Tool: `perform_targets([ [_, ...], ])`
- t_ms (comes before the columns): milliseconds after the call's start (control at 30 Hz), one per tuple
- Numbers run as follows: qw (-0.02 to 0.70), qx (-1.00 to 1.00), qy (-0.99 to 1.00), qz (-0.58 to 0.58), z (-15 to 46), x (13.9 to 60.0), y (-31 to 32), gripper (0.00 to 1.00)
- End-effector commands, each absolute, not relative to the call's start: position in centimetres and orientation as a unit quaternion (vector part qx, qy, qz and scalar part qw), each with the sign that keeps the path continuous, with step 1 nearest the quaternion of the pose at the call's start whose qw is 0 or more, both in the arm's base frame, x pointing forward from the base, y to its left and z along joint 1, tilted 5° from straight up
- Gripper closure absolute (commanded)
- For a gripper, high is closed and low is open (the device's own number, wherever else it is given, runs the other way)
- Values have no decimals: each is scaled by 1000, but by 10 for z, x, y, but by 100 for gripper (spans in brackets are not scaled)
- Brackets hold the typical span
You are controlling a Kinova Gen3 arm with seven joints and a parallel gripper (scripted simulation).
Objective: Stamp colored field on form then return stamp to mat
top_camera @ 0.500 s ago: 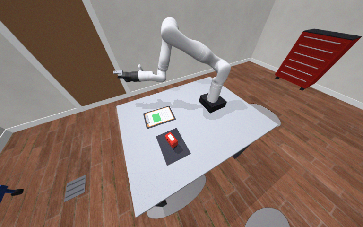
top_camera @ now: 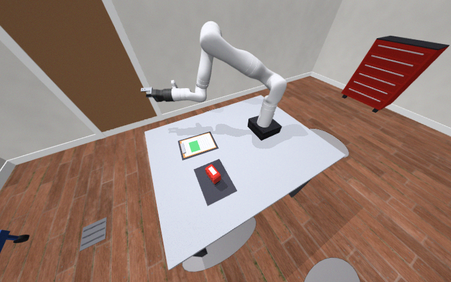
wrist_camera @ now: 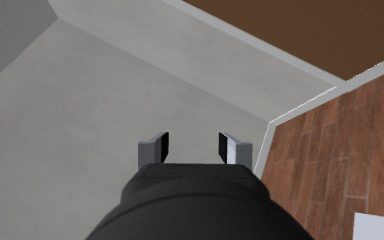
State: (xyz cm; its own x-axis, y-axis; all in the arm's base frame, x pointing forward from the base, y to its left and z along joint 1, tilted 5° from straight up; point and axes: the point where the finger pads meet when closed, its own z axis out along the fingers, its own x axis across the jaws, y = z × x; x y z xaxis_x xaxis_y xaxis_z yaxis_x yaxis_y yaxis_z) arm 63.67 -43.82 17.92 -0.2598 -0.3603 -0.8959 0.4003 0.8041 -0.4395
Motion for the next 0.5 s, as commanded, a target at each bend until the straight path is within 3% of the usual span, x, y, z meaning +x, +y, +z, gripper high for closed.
perform_targets([
  [0, 609, 14, 728, -313, 181, 637, -438, 0],
  [467, 603, 14, 733, -313, 178, 640, -437, 0],
])
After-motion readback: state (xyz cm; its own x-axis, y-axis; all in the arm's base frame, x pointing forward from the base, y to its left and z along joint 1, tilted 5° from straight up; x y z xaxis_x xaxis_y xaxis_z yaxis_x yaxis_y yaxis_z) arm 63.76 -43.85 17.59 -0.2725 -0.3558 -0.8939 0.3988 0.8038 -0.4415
